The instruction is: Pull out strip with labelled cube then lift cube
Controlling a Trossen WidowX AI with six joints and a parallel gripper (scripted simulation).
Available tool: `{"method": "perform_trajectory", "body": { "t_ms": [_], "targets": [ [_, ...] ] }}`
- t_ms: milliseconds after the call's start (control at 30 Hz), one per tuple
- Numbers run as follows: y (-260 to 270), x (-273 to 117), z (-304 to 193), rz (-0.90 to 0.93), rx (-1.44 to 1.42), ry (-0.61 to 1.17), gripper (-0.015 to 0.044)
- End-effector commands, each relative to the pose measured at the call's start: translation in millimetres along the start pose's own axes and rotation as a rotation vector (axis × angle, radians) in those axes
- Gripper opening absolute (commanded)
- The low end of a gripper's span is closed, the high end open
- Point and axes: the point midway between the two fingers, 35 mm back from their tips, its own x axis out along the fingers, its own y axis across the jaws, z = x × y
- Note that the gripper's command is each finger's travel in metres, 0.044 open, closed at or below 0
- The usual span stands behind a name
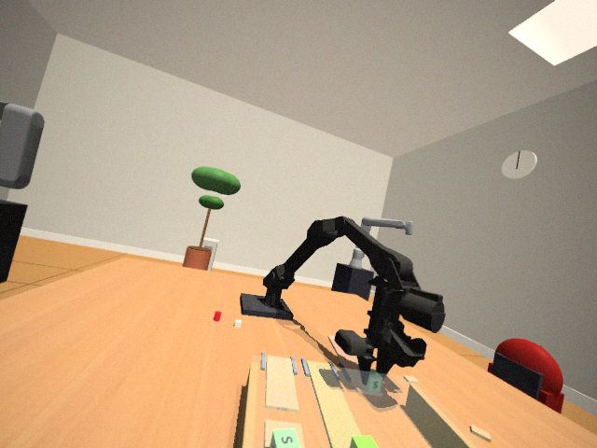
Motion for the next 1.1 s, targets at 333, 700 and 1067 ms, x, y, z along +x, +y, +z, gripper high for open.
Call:
{"method": "perform_trajectory", "body": {
  "t_ms": [333, 700, 1067],
  "targets": [
    [-8, -21, -25, -0.001, -0.001, 0.005, 0.0000],
    [-19, -42, -56, -0.001, -0.003, 0.012, 0.0000],
    [-28, -44, -83, -0.002, -0.003, 0.015, 0.0000]
  ]
}}
